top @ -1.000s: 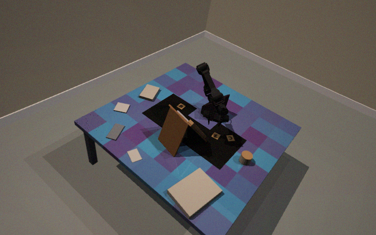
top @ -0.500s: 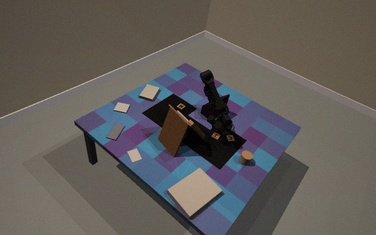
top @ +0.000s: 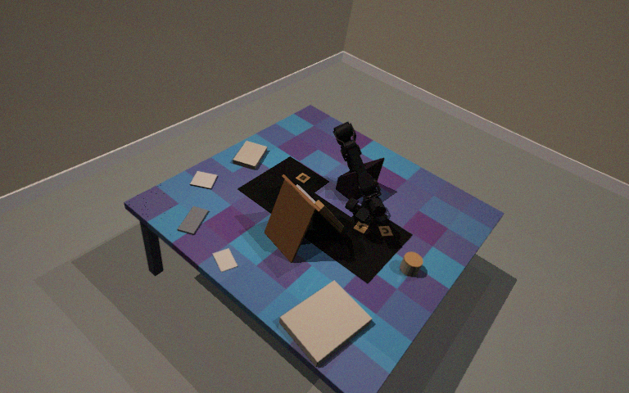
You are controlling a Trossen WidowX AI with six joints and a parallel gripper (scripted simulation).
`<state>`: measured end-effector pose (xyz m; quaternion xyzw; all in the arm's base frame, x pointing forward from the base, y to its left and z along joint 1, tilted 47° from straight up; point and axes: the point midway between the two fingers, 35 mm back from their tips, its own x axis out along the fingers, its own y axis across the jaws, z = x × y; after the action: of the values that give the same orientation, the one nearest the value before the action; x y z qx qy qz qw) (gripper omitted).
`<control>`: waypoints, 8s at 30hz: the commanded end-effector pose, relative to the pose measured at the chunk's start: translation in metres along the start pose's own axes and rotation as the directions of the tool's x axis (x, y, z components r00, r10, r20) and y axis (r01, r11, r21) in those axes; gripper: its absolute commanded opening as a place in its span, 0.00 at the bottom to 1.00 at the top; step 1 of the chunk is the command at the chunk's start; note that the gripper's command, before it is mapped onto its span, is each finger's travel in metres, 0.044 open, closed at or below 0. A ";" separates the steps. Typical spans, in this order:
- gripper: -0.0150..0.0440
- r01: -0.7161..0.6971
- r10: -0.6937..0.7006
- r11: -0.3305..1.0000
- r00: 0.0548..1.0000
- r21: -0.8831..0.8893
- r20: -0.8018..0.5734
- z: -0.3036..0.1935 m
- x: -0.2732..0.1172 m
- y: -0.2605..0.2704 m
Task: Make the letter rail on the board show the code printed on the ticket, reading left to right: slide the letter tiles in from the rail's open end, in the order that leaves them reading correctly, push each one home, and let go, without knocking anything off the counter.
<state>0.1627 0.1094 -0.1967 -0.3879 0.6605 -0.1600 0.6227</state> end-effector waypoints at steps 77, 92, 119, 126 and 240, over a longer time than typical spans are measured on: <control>0.25 0.002 -0.002 1.000 1.000 -0.008 0.008 -0.001 0.011 0.000; 0.25 0.002 -0.002 1.000 1.000 -0.008 0.008 -0.002 0.006 0.000; 0.25 0.002 -0.002 1.000 1.000 -0.008 0.008 -0.004 -0.002 -0.001; 0.25 0.002 -0.002 1.000 1.000 -0.008 0.008 -0.005 -0.005 -0.001; 0.25 -0.063 -0.126 0.975 0.632 0.213 0.765 0.044 -0.153 -0.316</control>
<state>0.2936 0.0359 0.1087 -0.3530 0.3222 -0.0425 0.8774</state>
